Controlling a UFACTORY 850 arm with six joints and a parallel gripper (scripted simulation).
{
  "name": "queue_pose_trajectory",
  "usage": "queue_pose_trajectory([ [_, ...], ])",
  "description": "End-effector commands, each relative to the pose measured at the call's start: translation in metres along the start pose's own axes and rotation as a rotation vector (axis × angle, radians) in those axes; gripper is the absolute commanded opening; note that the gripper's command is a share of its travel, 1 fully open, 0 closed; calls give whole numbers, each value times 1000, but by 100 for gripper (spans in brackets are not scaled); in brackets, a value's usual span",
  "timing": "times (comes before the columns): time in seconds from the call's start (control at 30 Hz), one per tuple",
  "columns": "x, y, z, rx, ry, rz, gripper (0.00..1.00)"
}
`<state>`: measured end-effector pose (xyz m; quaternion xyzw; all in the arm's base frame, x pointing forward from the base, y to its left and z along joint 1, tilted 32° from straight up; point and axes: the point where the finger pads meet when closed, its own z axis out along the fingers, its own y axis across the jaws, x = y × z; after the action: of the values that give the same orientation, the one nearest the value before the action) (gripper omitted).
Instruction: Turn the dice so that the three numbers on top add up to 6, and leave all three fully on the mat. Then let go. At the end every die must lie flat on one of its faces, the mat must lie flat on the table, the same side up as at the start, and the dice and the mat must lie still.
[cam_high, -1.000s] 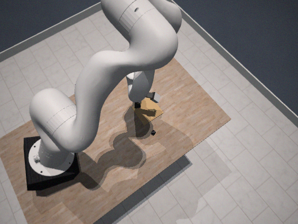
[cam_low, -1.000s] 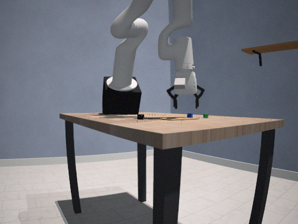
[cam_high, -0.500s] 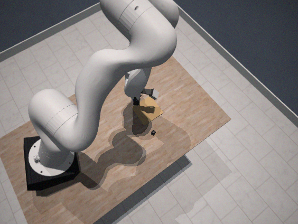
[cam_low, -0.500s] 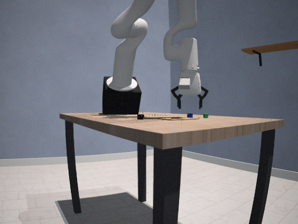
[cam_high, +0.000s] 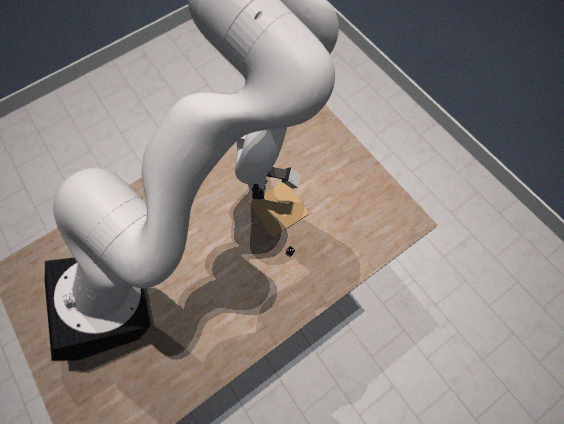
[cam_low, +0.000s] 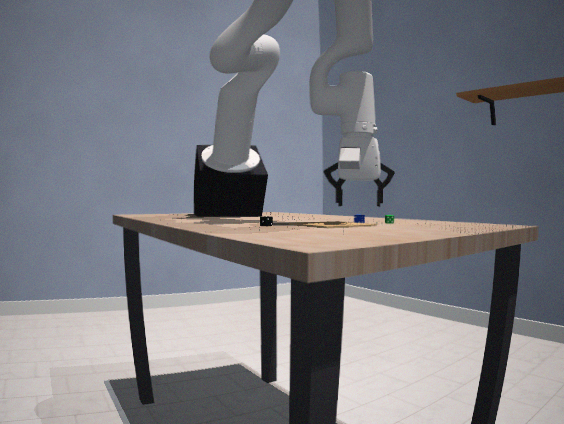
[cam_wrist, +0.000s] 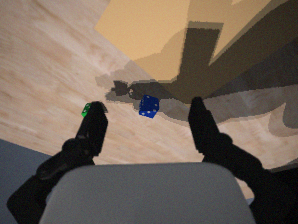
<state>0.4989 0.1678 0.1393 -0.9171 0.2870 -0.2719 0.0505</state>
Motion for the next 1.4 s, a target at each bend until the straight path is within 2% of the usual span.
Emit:
queue_pose_trajectory([
  [0.0, 0, 0, 0, 1, 0, 0, 100],
  [0.67, 0, -5, 0, 1, 0, 0, 100],
  [1.1, -6, -67, 0, 1, 1, 0, 100],
  [1.37, -6, -75, 0, 1, 0, 0, 100],
])
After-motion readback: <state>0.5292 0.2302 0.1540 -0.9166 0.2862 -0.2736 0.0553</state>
